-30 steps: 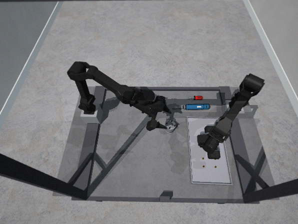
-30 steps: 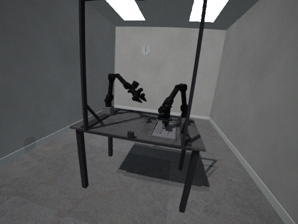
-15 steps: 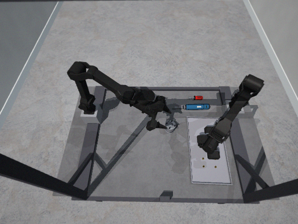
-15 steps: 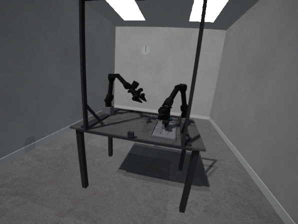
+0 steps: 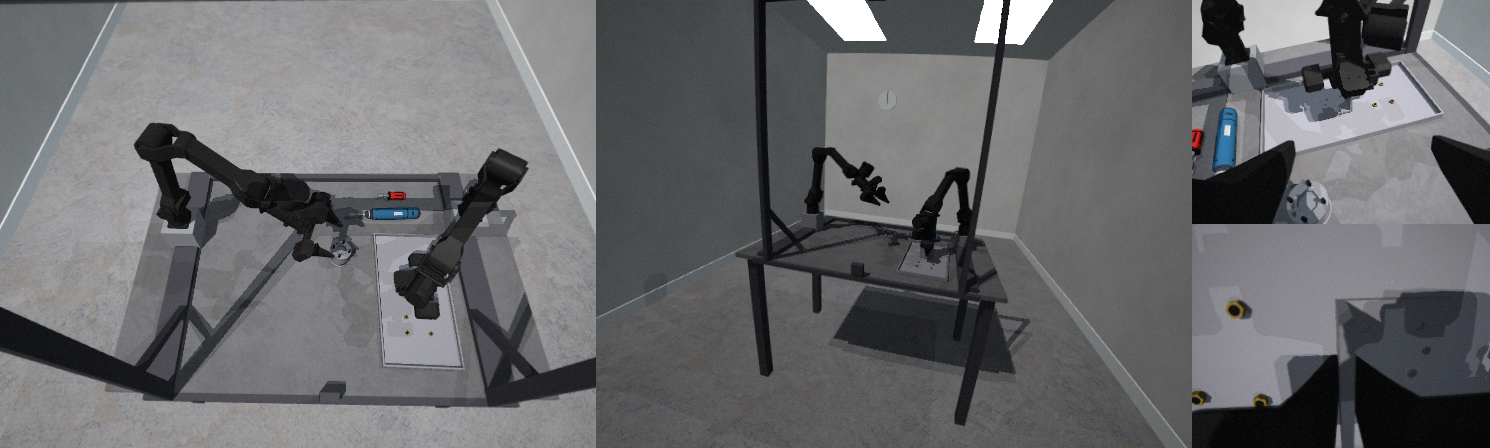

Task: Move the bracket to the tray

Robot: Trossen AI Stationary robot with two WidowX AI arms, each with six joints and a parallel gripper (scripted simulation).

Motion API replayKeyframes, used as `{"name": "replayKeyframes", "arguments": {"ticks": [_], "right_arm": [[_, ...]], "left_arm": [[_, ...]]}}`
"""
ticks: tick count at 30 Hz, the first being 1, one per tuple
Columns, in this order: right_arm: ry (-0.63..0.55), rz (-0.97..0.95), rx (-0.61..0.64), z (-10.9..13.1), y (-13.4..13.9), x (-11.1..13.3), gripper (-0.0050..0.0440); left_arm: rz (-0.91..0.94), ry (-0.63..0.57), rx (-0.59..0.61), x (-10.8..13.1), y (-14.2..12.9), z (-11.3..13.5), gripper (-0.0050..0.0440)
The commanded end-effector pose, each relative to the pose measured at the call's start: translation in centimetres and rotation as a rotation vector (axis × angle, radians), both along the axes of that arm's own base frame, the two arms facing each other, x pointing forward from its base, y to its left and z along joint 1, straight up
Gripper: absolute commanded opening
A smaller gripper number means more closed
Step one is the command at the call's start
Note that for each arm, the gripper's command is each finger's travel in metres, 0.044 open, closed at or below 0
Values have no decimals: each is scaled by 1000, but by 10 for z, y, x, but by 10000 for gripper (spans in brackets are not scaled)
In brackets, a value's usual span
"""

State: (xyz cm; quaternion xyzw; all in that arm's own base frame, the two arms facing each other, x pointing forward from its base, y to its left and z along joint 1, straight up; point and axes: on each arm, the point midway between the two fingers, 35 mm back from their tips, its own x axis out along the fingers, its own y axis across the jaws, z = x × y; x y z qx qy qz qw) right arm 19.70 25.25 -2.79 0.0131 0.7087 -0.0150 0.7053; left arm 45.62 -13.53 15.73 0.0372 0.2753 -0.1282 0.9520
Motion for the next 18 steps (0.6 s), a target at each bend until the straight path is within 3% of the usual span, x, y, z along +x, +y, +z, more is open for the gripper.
{"name": "replayKeyframes", "arguments": {"ticks": [1,6,8,18], "right_arm": [[-20,1,22,7,5,4,72],[-20,1,22,7,5,4,192],[-20,1,22,7,5,4,192],[-20,1,22,7,5,4,432]], "left_arm": [[-3,-37,-11,2,-2,17,440],[-3,-37,-11,2,-2,17,440],[-3,-37,-11,2,-2,17,440],[-3,-37,-11,2,-2,17,440]]}}
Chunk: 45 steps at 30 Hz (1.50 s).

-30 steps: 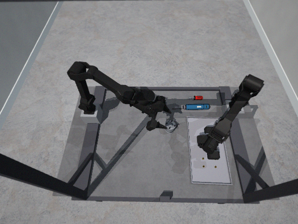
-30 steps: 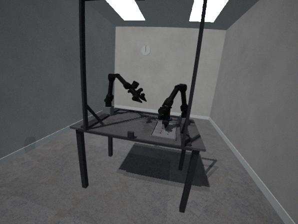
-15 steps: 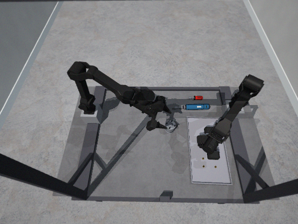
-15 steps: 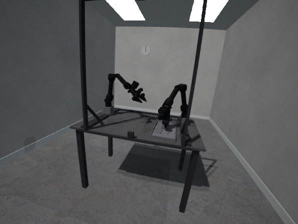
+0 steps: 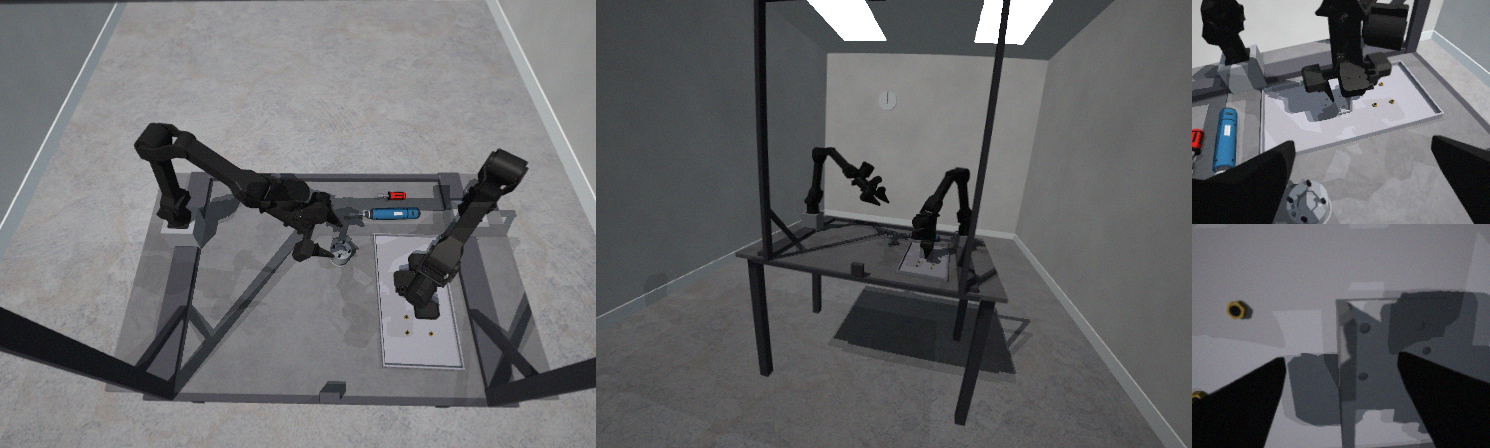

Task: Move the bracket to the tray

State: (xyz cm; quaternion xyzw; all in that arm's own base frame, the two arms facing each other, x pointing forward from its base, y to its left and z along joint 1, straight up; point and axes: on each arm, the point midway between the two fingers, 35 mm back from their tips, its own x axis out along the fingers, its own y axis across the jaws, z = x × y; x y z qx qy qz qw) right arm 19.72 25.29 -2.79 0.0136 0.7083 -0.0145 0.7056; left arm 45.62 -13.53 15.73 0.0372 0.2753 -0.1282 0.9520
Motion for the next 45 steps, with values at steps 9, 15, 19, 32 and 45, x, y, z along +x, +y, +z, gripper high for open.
{"name": "replayKeyframes", "arguments": {"ticks": [9,15,19,32,45], "right_arm": [[-28,1,33,13,7,5,440],[-32,1,38,28,8,6,440],[-32,2,38,45,8,5,440],[-31,2,36,83,6,5,440],[-19,1,21,78,3,3,440]], "left_arm": [[-3,-37,-11,2,-2,17,440],[-3,-37,-11,2,-2,17,440],[-3,-37,-11,2,-2,17,440],[-3,-37,-11,2,-2,17,440],[-3,-37,-11,2,-2,17,440]]}}
